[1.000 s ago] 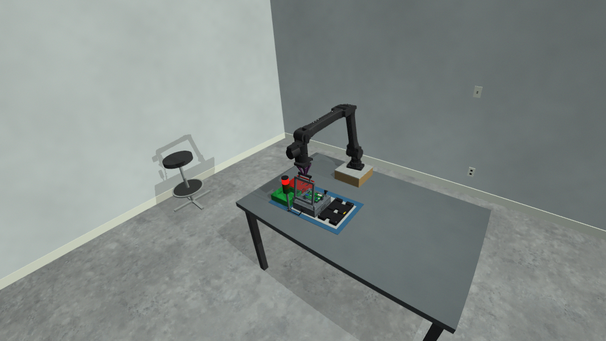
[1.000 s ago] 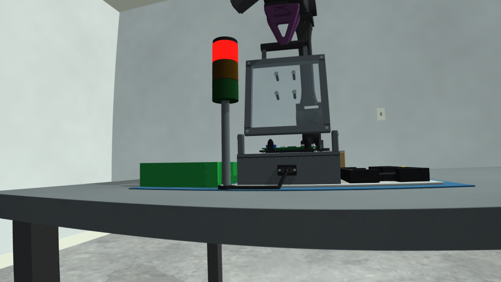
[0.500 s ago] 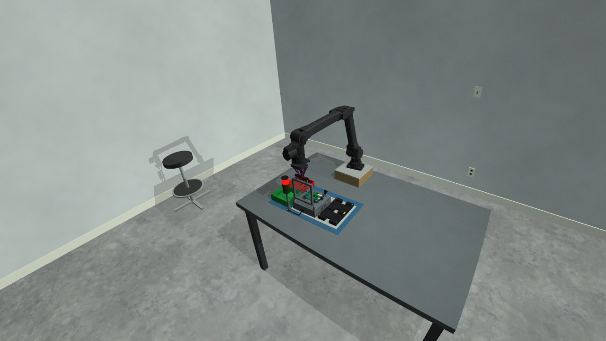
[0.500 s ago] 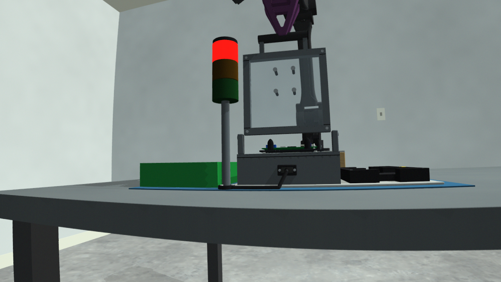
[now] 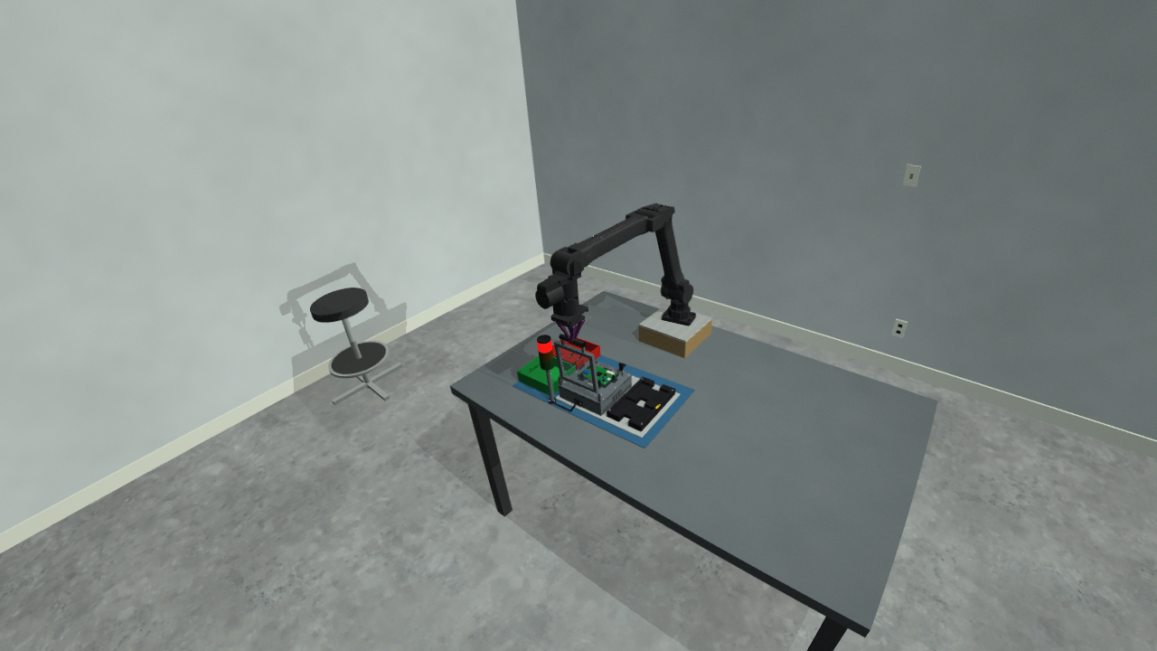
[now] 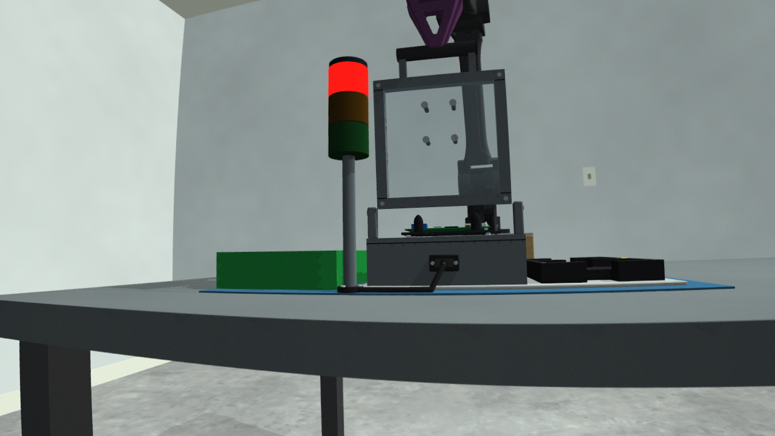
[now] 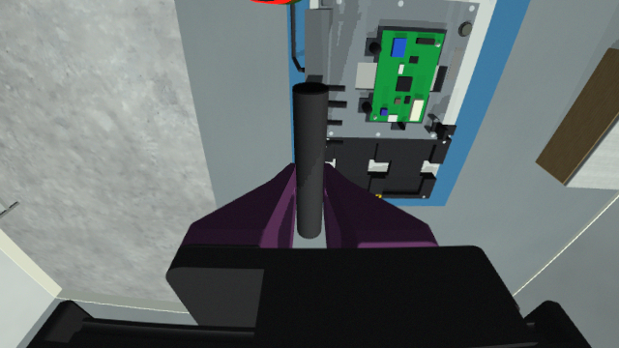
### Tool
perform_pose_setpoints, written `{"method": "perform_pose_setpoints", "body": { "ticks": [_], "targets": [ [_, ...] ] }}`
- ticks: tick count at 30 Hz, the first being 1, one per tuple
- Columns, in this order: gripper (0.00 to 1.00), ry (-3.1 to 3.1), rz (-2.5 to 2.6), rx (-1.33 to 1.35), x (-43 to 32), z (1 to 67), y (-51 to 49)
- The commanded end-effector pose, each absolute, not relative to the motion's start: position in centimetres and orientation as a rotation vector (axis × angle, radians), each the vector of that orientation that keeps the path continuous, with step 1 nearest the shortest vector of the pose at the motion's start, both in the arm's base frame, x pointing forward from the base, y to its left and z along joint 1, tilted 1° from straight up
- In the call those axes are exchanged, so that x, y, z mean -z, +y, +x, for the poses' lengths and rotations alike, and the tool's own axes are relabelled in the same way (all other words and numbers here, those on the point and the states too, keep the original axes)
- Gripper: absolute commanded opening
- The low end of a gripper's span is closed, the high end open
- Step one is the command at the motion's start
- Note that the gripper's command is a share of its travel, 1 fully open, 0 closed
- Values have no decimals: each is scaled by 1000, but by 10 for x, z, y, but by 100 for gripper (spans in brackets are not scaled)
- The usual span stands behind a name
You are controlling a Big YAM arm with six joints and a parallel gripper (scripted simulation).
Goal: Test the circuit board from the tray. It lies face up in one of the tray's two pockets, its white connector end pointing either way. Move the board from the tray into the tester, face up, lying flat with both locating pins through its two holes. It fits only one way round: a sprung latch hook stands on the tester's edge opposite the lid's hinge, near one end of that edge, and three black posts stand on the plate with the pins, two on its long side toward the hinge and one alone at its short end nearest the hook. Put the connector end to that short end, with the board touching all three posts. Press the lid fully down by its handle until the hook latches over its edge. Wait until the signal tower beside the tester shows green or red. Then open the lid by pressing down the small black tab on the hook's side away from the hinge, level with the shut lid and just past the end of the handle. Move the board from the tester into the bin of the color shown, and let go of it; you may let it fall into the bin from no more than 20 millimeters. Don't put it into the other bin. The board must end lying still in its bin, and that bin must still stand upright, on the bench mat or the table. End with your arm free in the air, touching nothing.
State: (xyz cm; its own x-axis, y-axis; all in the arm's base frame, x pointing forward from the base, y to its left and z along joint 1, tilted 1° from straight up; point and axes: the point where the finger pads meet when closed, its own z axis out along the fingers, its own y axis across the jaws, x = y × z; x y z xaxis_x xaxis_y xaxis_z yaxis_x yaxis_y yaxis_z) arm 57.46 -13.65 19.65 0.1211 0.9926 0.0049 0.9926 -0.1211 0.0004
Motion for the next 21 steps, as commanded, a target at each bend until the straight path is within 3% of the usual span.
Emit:
{"method": "perform_pose_setpoints", "body": {
  "ticks": [1,21],
  "targets": [
    [0,-2115,-2387,53,-201,607,-140],
    [0,-2114,-2388,53,-200,612,-141]
  ]
}}
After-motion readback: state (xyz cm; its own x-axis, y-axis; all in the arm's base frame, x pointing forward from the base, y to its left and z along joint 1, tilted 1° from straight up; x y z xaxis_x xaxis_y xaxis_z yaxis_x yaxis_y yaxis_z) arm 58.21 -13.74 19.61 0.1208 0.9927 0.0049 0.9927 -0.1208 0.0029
